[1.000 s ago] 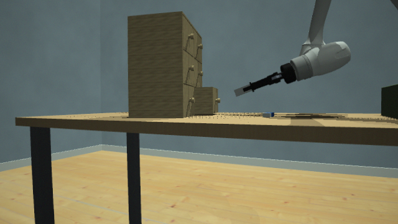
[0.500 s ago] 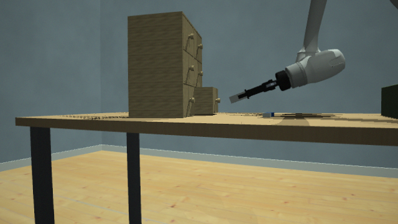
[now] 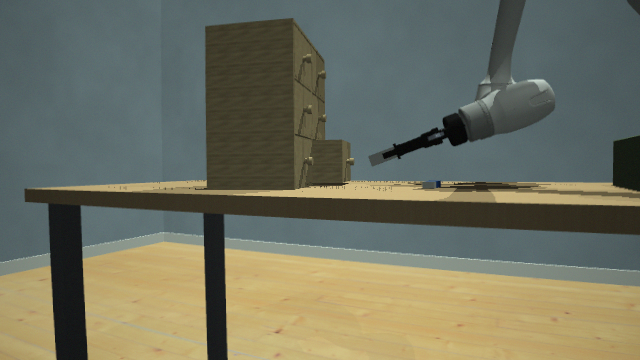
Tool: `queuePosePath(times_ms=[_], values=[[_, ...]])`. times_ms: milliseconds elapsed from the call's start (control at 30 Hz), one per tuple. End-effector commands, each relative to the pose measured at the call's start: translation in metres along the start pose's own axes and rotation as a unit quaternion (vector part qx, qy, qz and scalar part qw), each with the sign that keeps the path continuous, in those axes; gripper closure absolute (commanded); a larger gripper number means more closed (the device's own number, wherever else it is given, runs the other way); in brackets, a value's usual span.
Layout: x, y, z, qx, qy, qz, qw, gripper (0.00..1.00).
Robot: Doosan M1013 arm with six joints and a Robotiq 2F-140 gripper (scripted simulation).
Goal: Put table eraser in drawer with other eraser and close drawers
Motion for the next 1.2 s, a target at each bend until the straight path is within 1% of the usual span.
queuePosePath(times_ms=[0, 600, 1167], values=[[0.000, 0.000, 0.000, 0.000, 0.000, 0.000, 1.000, 1.00], [0.000, 0.002, 0.001, 0.000, 0.000, 0.000, 1.000, 1.00], [0.001, 0.012, 0.004, 0.000, 0.000, 0.000, 1.000, 1.00]])
Point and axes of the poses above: the point where the finger pads meet when closed, its own y axis out along the fingers, its own x axis across the jaws, z = x × y, the point moved 8 cm from there along -y, back along the fingers, and after that the axes turned 12 degrees about -y, right-handed, at the moved point
